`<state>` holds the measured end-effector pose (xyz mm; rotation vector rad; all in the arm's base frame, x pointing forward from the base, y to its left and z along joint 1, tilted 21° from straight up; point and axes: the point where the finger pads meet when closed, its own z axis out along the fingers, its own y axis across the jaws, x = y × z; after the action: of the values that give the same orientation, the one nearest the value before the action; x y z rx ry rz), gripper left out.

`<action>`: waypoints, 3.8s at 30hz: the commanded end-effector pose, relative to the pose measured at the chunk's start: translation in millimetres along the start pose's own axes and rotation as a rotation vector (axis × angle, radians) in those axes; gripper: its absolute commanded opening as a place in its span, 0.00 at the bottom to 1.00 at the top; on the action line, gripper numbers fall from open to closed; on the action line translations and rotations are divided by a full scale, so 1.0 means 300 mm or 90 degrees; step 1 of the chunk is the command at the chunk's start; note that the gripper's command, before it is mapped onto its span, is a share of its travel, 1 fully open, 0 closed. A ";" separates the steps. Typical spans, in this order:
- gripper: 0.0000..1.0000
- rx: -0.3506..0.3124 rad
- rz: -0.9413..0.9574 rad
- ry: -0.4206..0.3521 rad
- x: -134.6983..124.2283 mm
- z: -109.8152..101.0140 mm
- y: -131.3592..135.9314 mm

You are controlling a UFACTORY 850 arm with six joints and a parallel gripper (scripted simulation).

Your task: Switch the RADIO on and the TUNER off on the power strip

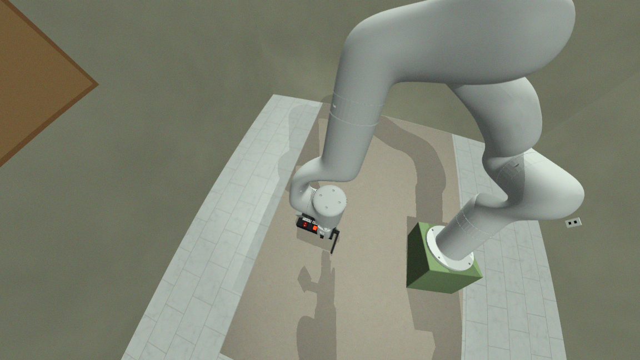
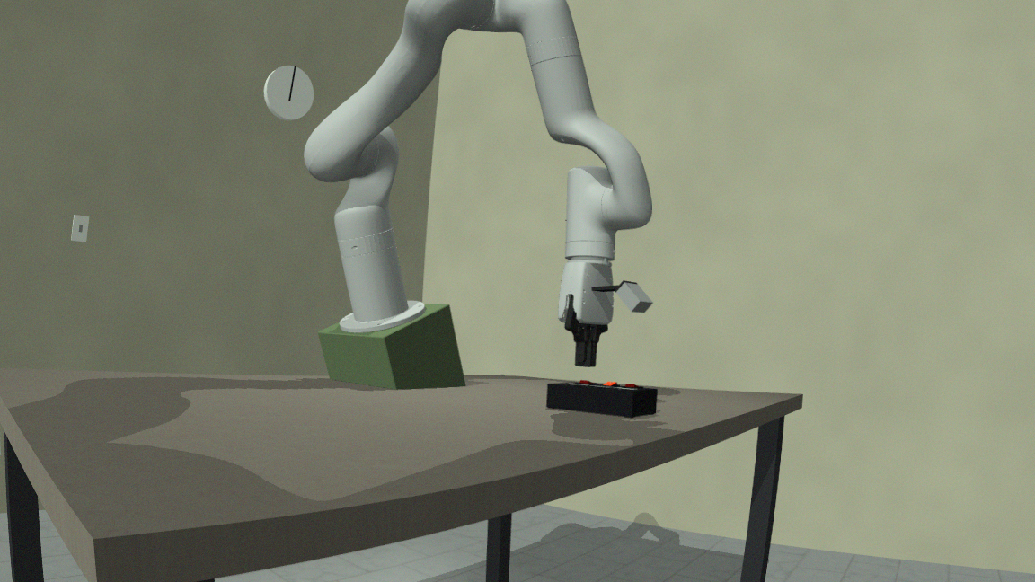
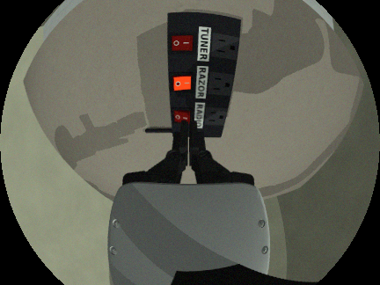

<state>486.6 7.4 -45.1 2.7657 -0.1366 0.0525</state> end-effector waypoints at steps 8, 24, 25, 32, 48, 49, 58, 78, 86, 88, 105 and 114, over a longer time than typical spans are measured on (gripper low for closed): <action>0.00 0.000 0.000 0.002 0.001 0.041 0.000; 0.00 0.000 0.000 0.002 0.000 0.063 0.000; 0.00 0.000 0.000 0.002 0.000 0.064 0.000; 0.00 0.000 0.000 0.002 0.000 0.064 0.000; 0.00 0.000 0.000 0.002 0.000 0.064 0.000; 0.00 0.000 0.000 0.002 0.000 0.064 0.000; 0.00 0.000 0.000 0.002 0.000 0.064 0.000; 0.00 0.000 0.000 0.002 0.003 0.064 -0.001; 0.00 0.000 0.000 0.002 0.003 0.064 -0.001; 0.00 0.000 0.000 0.002 0.003 0.064 -0.001; 0.00 0.000 0.000 0.002 0.003 0.064 -0.001; 0.00 0.000 0.000 0.002 0.003 0.064 -0.001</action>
<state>487.1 0.1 -63.4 2.7656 -0.1365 0.0539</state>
